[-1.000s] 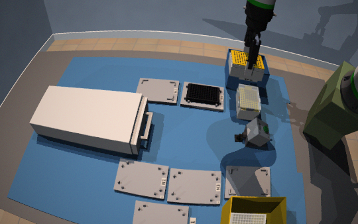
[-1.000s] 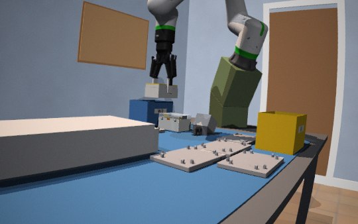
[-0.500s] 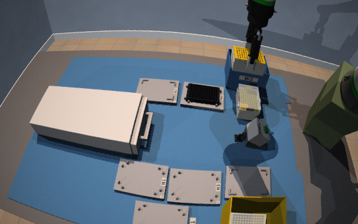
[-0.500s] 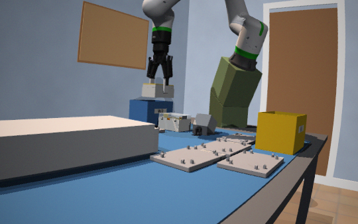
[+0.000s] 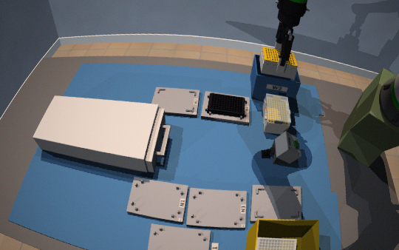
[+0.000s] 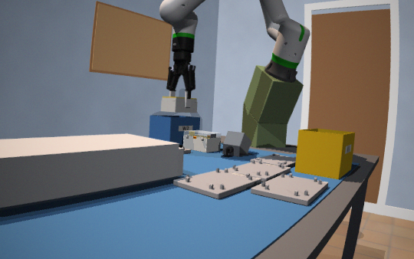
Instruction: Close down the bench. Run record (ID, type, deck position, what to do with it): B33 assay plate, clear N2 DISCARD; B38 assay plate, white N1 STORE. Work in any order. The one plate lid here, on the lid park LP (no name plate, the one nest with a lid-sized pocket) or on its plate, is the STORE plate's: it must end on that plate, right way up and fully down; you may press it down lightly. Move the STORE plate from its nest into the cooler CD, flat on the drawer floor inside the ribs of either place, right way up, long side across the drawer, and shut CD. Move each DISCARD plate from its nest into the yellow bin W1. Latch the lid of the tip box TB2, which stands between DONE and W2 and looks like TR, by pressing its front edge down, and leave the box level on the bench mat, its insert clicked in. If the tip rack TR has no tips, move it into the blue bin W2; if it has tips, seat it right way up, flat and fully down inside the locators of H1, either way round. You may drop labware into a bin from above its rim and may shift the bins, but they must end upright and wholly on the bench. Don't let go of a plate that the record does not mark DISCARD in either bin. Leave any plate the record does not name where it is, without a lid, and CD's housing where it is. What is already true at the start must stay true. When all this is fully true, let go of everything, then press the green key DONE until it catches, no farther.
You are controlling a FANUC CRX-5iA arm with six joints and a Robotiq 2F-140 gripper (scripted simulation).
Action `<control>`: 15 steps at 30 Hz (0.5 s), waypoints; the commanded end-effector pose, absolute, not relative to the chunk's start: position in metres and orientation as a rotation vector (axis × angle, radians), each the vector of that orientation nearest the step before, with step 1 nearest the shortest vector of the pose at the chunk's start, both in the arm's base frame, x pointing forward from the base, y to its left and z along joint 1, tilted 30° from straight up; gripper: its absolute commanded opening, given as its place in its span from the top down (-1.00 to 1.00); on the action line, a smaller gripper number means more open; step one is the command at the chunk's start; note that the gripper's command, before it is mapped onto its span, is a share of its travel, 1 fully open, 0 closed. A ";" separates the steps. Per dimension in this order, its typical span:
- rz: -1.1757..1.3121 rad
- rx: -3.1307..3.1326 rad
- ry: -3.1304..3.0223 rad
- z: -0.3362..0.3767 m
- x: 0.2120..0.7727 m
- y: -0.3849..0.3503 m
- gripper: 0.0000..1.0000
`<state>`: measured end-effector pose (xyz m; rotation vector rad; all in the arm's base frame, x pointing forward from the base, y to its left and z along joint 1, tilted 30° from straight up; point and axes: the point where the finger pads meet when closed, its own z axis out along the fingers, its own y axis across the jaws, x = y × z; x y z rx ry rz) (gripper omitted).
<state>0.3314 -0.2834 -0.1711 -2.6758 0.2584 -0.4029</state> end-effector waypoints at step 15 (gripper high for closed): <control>-0.403 -2.676 0.258 -0.188 0.317 -0.310 1.00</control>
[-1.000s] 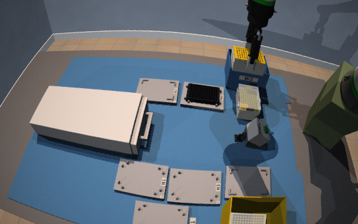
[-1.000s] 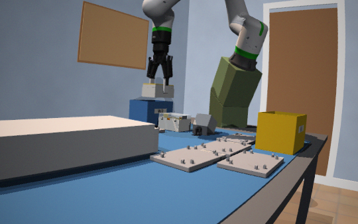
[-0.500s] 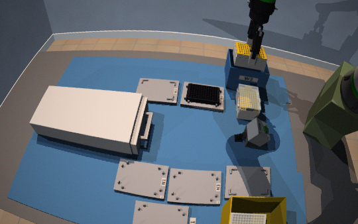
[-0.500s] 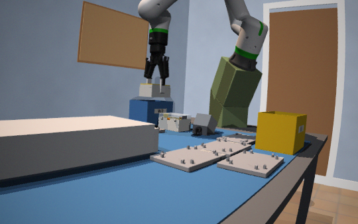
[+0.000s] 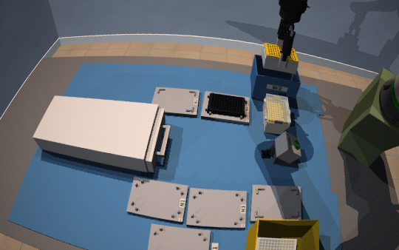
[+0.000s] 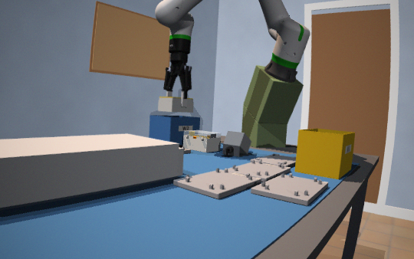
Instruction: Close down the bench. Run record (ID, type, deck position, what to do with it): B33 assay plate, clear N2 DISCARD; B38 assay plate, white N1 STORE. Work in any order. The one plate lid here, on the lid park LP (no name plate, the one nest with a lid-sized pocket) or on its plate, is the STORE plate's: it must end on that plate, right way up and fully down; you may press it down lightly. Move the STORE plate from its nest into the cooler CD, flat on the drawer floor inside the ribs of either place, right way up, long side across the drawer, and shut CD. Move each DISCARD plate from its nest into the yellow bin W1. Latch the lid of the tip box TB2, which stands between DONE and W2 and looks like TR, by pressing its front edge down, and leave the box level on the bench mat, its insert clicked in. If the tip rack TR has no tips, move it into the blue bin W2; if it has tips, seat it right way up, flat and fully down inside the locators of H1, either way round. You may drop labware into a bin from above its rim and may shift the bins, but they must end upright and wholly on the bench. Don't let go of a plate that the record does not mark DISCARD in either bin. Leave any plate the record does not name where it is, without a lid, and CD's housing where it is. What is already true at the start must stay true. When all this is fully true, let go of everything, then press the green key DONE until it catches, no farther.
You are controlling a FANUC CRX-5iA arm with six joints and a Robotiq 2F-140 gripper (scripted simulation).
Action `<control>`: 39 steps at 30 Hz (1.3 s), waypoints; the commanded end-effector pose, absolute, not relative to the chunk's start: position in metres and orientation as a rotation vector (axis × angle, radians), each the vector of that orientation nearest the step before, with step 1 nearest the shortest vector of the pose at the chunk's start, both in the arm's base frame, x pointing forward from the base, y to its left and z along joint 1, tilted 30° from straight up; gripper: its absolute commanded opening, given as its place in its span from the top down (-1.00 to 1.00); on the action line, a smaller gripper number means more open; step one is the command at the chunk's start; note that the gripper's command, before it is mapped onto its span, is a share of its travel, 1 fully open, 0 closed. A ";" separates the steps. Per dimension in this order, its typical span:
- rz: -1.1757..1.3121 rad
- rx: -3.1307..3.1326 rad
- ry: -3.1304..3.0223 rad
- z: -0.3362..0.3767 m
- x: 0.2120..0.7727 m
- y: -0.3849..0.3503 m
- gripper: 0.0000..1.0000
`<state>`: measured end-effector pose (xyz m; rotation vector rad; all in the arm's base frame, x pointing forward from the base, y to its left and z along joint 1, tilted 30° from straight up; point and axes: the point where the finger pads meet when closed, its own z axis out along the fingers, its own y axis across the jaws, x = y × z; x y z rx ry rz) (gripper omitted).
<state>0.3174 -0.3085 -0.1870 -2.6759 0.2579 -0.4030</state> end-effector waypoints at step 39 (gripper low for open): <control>-0.403 -2.676 0.258 -0.188 0.317 -0.310 -0.33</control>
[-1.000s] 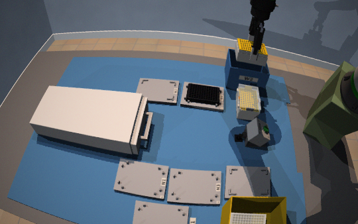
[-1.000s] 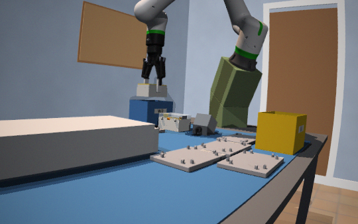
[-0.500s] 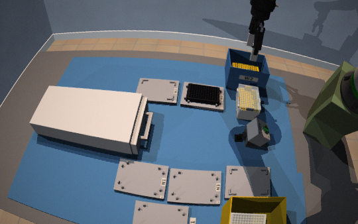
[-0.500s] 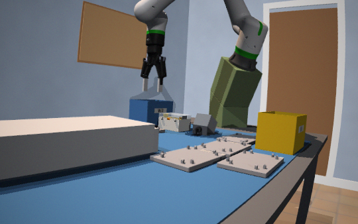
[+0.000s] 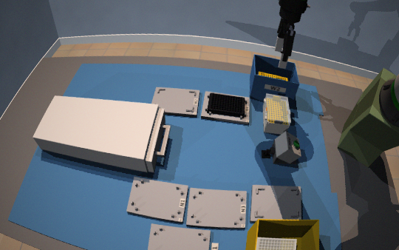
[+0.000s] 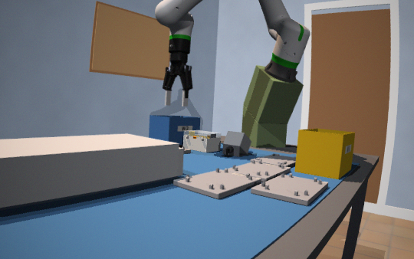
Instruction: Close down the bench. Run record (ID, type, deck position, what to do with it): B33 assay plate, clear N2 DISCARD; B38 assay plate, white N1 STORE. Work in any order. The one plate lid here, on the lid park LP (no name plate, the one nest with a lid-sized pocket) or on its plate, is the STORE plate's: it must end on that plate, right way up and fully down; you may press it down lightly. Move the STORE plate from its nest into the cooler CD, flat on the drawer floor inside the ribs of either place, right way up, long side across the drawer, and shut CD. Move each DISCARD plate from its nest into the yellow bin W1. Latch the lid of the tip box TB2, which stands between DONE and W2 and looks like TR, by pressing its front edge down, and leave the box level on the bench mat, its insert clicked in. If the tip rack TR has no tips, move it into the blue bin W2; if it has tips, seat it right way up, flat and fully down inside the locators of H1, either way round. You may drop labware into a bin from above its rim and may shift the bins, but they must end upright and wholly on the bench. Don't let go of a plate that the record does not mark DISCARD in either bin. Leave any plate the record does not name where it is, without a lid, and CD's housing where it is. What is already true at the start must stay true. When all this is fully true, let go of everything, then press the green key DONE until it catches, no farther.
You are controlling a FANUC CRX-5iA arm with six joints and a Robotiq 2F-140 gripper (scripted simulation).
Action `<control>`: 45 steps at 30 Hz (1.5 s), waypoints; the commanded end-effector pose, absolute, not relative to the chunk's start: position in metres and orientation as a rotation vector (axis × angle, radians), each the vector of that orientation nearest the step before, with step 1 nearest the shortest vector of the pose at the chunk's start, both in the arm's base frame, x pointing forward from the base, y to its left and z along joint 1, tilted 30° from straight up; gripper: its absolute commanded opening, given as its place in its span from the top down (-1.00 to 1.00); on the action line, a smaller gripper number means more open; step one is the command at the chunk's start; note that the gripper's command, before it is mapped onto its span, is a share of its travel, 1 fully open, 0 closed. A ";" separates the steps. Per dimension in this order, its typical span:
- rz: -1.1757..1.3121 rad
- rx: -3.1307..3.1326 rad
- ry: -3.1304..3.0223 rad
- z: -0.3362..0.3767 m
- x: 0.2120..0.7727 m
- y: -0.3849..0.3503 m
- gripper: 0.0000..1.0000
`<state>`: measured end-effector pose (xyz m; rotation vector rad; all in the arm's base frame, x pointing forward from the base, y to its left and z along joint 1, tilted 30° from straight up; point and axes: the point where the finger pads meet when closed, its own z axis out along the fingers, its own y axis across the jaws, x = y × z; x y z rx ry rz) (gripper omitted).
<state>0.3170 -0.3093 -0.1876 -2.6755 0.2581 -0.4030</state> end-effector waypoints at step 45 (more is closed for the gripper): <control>-0.415 -2.684 0.208 -0.127 0.309 -0.188 1.00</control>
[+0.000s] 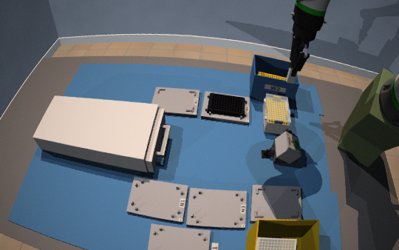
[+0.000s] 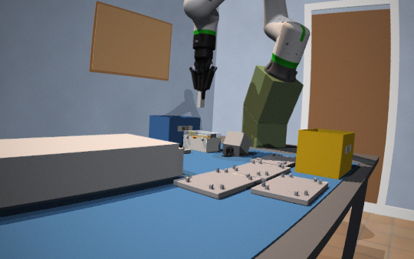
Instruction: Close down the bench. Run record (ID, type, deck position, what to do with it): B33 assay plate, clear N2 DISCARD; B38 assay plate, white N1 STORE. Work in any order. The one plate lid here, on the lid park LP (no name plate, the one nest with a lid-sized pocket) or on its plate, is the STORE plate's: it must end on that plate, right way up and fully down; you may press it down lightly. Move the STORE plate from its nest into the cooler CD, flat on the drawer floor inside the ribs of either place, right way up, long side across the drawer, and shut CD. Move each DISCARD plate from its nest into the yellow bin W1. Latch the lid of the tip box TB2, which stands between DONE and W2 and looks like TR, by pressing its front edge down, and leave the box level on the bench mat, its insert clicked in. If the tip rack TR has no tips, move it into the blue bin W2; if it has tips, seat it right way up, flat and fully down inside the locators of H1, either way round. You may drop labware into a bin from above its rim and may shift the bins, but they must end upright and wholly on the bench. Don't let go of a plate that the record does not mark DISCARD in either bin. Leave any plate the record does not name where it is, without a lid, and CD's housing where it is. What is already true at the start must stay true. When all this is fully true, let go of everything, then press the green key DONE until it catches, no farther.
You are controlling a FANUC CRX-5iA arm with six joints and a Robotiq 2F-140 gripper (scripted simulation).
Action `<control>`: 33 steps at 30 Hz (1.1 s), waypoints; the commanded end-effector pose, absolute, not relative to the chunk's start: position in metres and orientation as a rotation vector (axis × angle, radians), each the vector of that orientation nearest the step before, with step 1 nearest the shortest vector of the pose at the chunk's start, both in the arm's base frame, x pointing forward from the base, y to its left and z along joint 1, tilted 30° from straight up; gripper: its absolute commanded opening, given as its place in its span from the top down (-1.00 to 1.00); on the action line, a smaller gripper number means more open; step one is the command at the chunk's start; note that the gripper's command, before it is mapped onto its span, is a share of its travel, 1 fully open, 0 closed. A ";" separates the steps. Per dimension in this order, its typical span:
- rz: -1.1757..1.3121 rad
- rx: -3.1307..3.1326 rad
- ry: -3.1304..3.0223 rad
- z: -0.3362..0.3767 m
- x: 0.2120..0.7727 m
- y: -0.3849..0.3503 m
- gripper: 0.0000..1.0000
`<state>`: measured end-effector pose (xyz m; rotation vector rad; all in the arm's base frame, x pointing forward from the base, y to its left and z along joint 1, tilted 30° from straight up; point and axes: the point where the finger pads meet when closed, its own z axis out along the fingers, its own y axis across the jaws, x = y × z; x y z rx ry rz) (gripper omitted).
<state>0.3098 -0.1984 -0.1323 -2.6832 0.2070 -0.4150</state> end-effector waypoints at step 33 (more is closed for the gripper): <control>-0.415 -2.684 0.208 -0.075 0.303 -0.085 1.00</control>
